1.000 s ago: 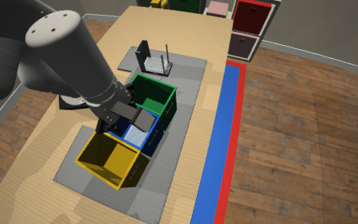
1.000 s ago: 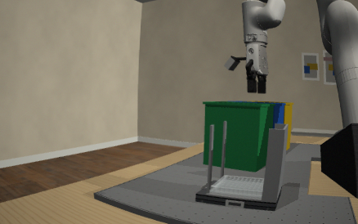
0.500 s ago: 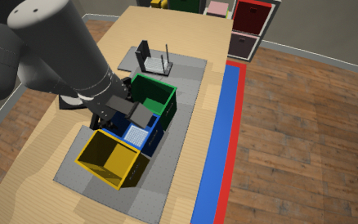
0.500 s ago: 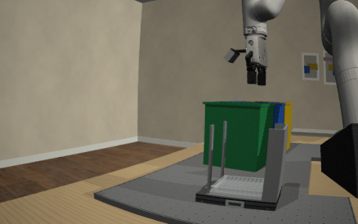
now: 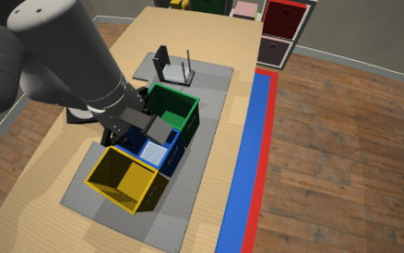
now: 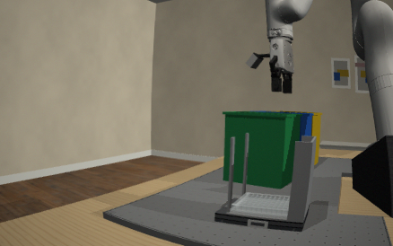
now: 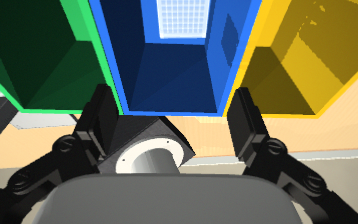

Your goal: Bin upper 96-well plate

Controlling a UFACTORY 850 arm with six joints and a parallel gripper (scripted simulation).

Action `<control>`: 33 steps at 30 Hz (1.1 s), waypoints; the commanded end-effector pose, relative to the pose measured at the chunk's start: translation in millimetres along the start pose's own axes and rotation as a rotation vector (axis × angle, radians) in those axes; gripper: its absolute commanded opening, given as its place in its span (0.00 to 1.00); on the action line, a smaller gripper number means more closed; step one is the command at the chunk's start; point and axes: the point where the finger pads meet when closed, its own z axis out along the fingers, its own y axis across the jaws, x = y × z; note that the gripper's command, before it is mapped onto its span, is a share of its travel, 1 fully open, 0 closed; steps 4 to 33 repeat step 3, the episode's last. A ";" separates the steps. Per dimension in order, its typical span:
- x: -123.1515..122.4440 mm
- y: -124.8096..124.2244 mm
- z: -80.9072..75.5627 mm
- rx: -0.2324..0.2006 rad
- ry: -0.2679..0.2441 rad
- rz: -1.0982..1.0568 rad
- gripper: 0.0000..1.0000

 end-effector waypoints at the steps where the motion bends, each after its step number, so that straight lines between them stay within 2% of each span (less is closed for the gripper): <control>1: 0.6 -0.1 -0.4 0.000 0.001 0.000 1.00; 33: 0.6 -0.1 -0.4 0.000 0.001 0.000 1.00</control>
